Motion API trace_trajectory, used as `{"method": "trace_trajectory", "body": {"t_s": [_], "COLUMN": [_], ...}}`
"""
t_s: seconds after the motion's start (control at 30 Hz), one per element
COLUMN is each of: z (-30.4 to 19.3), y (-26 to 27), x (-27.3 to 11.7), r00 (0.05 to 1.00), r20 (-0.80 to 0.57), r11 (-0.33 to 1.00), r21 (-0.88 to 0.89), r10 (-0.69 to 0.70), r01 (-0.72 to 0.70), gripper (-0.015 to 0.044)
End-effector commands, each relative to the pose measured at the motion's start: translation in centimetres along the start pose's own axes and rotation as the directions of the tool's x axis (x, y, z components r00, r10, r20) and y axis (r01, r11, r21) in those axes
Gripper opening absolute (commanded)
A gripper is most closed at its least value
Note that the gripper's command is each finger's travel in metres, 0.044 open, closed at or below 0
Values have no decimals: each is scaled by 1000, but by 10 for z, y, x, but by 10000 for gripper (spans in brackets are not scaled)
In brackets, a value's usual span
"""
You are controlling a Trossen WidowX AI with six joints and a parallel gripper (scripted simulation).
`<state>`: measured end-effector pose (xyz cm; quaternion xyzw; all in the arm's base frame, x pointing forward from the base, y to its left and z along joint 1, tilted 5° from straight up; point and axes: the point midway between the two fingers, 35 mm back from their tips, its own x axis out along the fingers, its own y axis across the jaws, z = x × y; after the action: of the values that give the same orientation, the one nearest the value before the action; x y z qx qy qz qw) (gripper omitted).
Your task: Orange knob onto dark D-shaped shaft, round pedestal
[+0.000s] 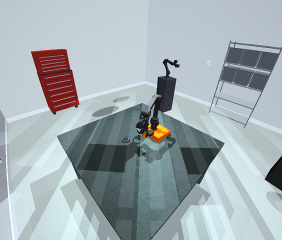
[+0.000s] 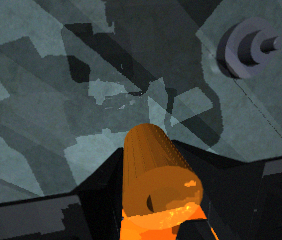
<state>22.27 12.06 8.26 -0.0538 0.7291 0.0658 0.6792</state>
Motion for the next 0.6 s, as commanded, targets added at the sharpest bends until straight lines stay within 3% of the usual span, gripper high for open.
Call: {"method": "trace_trajectory", "body": {"t_s": [0.0, 0.57], "z": [-2, 16], "y": [1, -21], "x": [-21, -24], "r00": [1000, 1000], "r20": [7, 28], "r11": [1000, 1000], "r21": [5, 22], "r10": [2, -12], "r01": [-2, 12], "gripper": [0, 0]}}
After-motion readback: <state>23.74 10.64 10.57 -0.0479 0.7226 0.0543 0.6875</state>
